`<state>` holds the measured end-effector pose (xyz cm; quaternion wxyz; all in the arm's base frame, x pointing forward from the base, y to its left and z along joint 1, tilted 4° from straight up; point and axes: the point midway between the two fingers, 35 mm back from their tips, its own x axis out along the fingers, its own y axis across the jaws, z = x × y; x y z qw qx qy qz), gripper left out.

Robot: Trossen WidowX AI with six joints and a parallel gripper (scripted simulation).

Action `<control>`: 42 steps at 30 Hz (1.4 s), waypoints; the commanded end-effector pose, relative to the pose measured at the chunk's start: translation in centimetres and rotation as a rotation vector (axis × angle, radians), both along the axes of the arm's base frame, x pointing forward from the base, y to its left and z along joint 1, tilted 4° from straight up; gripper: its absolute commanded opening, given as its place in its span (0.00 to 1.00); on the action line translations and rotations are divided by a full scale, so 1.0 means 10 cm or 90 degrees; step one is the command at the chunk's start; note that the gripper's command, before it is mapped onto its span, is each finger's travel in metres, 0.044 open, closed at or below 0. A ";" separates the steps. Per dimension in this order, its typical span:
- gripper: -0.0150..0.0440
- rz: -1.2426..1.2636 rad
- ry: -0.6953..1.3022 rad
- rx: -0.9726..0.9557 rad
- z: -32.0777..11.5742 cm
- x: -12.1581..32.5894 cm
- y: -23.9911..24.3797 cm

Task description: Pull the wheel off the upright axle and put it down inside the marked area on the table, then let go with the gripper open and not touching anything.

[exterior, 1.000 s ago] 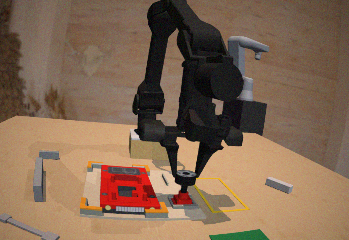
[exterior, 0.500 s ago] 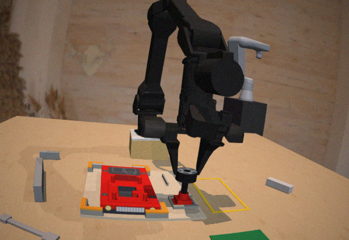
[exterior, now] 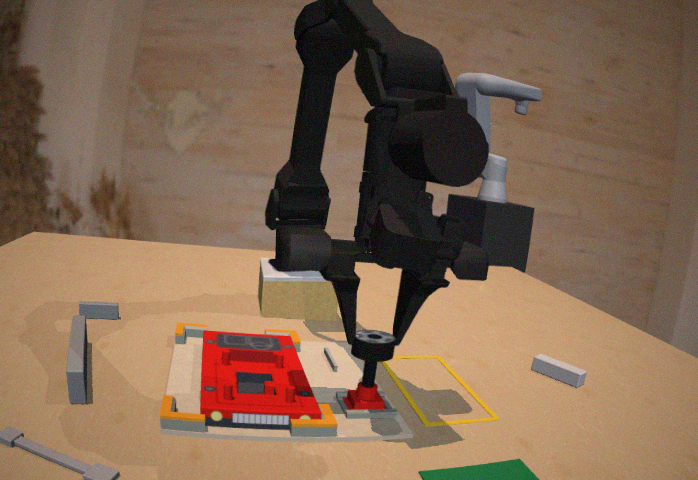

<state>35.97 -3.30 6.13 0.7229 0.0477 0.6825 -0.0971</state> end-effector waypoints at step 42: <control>0.25 0.000 0.001 0.009 0.23 -0.37 1.08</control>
